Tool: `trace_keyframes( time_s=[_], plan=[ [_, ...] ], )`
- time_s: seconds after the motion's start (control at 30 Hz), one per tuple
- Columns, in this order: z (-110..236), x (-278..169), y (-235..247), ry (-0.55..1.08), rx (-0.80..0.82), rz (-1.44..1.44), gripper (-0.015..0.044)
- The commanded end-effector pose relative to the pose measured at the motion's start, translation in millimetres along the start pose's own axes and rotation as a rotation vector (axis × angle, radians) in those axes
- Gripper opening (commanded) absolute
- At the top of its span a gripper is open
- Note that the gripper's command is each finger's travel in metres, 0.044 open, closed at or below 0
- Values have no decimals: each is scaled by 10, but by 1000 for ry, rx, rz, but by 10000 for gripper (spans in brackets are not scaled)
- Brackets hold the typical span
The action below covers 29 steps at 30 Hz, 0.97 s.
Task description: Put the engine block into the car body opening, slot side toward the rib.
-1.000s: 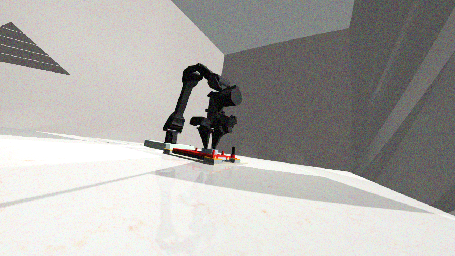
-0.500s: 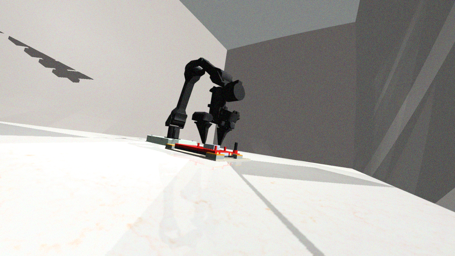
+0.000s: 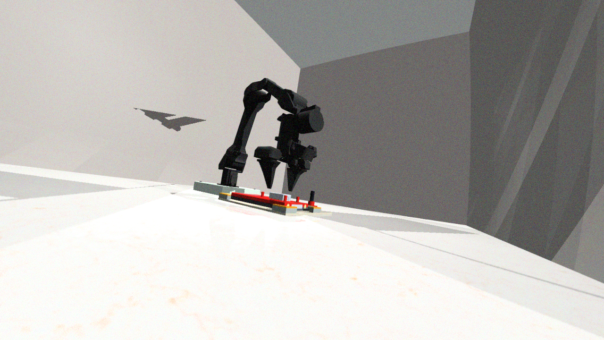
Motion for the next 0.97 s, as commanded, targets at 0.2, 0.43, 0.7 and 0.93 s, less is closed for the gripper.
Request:
trace_keyframes(
  time_s=[0.2, 0.43, 0.7, 0.93],
  plan=[
    [32, 19, -6, -7, -4, -2, 282],
    [32, 19, -6, -7, -4, -2, 99],
    [32, 19, -6, -7, -4, -2, 0],
    [32, 19, -6, -7, -4, -2, 0]
  ],
)
Point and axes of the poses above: the point midway between the two fingers, 35 mm back from their tips, its own z axis back along the fingers, its own y axis across the jaws, x = y × z, the point moved 2 cm from there along z, back along the fingers, and after that the axes turned 2 degrees about z, right-handed, at the moved point
